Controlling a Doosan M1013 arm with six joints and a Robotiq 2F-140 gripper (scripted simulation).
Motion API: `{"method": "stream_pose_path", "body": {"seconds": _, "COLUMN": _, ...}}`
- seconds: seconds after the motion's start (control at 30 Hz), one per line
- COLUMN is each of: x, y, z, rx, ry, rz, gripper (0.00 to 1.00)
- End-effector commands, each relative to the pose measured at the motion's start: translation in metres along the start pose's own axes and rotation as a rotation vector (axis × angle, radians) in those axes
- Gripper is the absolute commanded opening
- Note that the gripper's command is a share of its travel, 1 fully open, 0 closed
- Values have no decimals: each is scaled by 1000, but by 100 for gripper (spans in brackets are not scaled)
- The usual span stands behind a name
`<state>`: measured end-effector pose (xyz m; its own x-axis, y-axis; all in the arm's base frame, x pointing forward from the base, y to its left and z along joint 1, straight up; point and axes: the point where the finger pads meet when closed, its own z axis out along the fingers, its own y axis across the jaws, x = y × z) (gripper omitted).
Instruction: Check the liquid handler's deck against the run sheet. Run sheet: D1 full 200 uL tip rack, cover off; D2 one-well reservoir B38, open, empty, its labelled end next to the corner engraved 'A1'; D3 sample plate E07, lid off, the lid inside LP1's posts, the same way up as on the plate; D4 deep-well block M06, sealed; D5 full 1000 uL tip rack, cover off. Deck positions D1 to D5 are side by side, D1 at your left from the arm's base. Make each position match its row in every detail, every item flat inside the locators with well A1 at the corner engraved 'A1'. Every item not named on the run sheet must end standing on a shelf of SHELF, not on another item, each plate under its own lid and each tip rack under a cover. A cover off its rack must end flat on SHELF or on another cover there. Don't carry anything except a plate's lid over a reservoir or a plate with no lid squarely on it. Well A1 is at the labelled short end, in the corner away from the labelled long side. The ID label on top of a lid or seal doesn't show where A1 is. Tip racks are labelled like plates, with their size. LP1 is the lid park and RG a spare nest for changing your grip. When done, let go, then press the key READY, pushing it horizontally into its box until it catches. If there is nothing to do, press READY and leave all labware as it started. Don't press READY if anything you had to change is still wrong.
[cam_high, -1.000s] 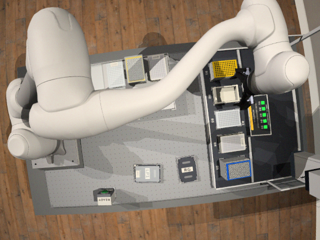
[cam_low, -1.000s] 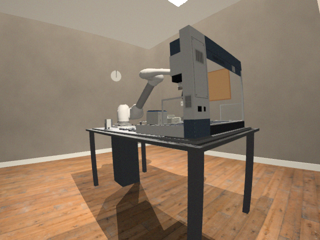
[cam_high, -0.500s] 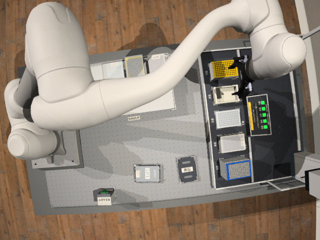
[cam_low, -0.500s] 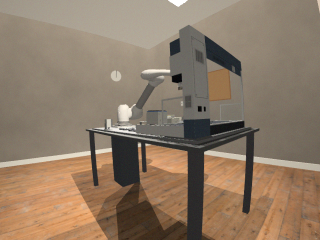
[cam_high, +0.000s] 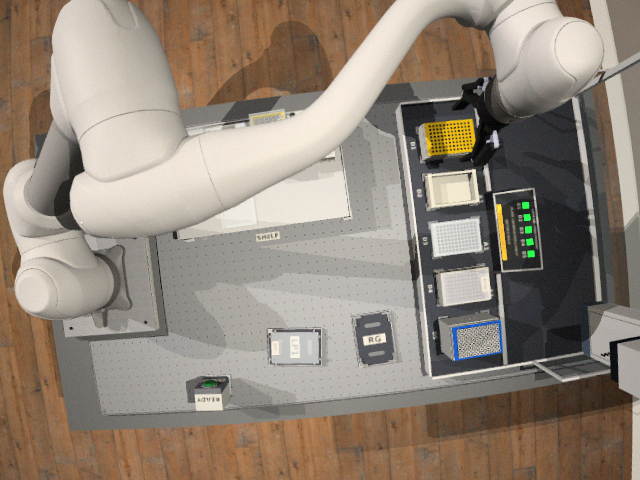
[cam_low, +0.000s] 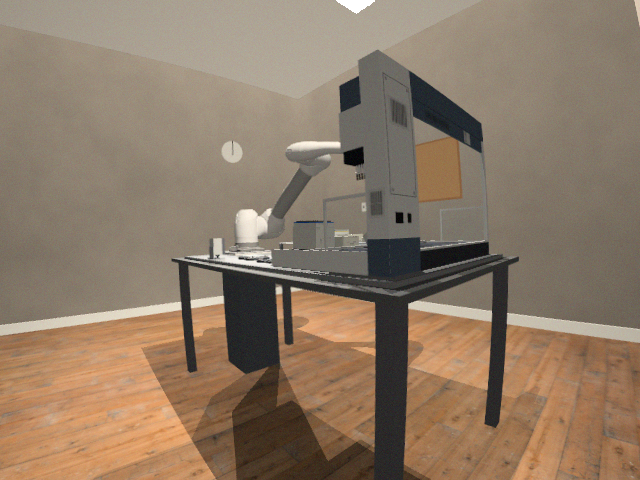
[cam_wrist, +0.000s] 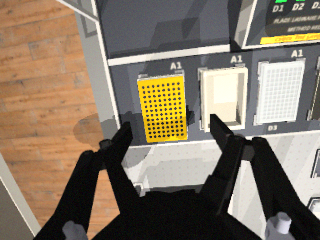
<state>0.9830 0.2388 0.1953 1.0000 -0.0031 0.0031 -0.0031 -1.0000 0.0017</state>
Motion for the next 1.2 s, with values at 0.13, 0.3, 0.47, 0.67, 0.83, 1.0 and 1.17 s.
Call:
{"method": "stream_pose_path", "body": {"seconds": 0.13, "x": 0, "y": -11, "z": -2, "rx": 1, "ry": 2, "rz": 0, "gripper": 79}}
{"method": "stream_pose_path", "body": {"seconds": 0.3, "x": 0, "y": -11, "z": -2, "rx": 1, "ry": 2, "rz": 0, "gripper": 79}}
{"method": "stream_pose_path", "body": {"seconds": 0.47, "x": 0, "y": -11, "z": -2, "rx": 1, "ry": 2, "rz": 0, "gripper": 79}}
{"method": "stream_pose_path", "body": {"seconds": 0.67, "x": 0, "y": -11, "z": -2, "rx": 1, "ry": 2, "rz": 0, "gripper": 79}}
{"method": "stream_pose_path", "body": {"seconds": 0.83, "x": 0, "y": -11, "z": -2, "rx": 1, "ry": 2, "rz": 0, "gripper": 79}}
{"method": "stream_pose_path", "body": {"seconds": 1.0, "x": 0, "y": -11, "z": -2, "rx": 1, "ry": 2, "rz": 0, "gripper": 79}}
{"method": "stream_pose_path", "body": {"seconds": 1.17, "x": 0, "y": -11, "z": -5, "rx": 1, "ry": 2, "rz": 0, "gripper": 79}}
